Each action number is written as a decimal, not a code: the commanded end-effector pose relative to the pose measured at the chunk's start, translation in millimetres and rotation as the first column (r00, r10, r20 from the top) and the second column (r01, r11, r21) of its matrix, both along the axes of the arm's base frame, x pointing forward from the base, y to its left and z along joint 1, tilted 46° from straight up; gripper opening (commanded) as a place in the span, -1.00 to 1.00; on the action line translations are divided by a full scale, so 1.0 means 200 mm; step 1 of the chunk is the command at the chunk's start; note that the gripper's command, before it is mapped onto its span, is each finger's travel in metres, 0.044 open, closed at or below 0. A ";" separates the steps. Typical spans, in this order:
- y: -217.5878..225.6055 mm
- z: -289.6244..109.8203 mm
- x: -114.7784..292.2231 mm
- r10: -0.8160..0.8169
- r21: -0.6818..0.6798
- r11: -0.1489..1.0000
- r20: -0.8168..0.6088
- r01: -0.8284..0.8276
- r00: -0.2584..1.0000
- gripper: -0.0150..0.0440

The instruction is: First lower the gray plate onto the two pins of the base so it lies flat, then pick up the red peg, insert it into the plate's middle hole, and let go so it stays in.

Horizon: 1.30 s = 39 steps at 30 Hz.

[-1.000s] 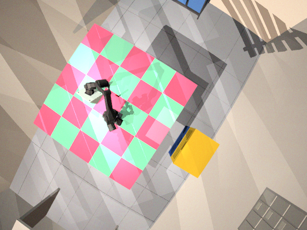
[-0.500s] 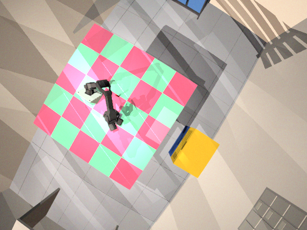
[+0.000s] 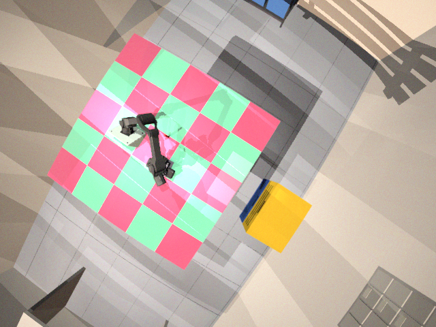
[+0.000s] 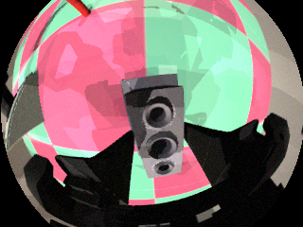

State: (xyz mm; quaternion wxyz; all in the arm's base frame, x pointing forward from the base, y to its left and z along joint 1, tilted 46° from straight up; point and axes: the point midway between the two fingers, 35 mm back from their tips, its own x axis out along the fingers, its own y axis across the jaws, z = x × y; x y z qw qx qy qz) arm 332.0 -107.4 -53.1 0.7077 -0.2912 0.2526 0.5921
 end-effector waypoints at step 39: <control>-0.19 0.67 -0.14 -0.492 -0.040 0.819 -0.563 0.573 0.664 1.00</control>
